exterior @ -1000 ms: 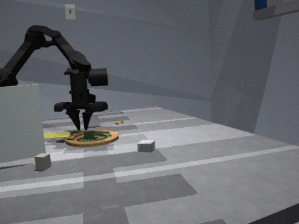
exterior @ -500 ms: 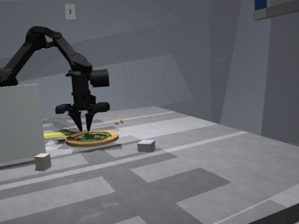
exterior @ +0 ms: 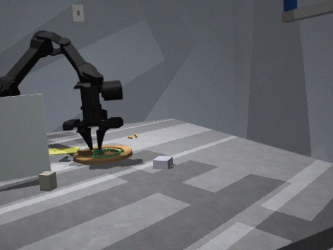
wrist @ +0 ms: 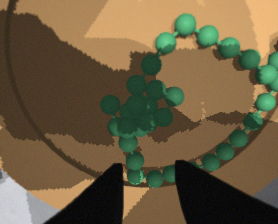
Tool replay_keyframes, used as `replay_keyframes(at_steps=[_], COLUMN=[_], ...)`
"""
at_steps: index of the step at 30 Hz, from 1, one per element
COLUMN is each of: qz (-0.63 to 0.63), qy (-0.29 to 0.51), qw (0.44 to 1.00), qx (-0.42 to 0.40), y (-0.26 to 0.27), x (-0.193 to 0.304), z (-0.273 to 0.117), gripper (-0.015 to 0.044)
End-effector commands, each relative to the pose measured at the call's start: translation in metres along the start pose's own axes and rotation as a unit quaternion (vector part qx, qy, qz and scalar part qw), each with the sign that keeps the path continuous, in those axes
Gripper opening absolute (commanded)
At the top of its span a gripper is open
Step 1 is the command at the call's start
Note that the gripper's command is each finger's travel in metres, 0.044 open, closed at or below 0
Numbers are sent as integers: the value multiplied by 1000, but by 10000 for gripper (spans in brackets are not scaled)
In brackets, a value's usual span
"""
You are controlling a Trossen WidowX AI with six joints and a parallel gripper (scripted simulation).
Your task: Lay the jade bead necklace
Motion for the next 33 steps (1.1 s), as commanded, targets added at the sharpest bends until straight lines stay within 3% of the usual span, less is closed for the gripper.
replay_keyframes(at_steps=[1,15,20,33], qz=[7,8,4,4], qy=[-1,-1,2,2], qw=[1000,1000,1000,1000], qx=[-5,-7,-4,-4], y=[4,5,3,3], x=[2,2,2,2], z=[9,20,18,18], gripper=[120,120,0,0])
Point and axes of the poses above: the point midway between the two fingers, 35 mm back from their tips, its own z axis out along the fingers, its own y axis across the jaws, x = y × z, the point moved 3 cm from there along -z, back along the fingers, and after that the axes turned 4 degrees about -z, right-handed, at the moved point
